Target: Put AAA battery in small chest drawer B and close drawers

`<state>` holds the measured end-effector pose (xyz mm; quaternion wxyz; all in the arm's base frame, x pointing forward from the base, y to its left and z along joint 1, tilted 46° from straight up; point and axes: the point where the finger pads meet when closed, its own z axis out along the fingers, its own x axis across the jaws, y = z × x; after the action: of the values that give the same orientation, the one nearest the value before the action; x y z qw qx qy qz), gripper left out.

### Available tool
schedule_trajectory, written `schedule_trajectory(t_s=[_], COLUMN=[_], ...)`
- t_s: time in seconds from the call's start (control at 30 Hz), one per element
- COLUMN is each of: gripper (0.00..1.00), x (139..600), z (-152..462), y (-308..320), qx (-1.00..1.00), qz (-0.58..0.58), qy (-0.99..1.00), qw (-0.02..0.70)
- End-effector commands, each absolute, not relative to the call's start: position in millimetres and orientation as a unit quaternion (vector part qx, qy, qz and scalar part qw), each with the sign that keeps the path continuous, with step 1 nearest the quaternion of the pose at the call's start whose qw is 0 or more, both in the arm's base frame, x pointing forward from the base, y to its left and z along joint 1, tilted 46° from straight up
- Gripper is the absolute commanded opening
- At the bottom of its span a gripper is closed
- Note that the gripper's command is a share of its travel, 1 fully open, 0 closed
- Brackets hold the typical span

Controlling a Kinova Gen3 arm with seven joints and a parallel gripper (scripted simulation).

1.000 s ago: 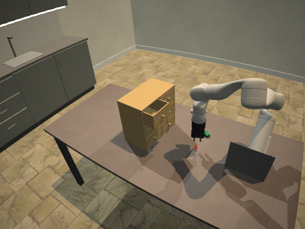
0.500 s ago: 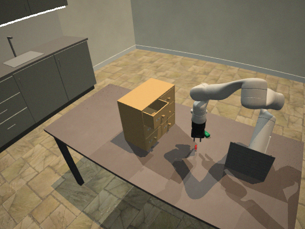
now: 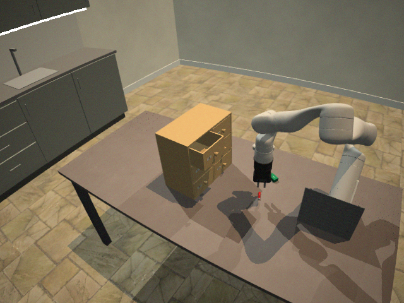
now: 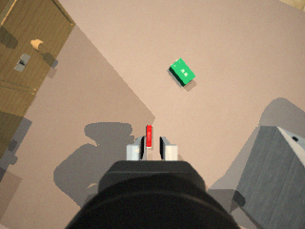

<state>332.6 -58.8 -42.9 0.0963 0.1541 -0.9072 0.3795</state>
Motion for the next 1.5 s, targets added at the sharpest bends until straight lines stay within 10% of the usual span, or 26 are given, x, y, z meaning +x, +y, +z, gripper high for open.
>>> schedule_trajectory(t_s=[0.0, 1.47], gripper=[0.54, 0.54], x=[333, 331], z=[-44, -80], y=[-60, -97], qx=[0.149, 0.148], qz=[0.379, 0.379], qy=[-0.909, -0.909], qw=[0.092, 0.092])
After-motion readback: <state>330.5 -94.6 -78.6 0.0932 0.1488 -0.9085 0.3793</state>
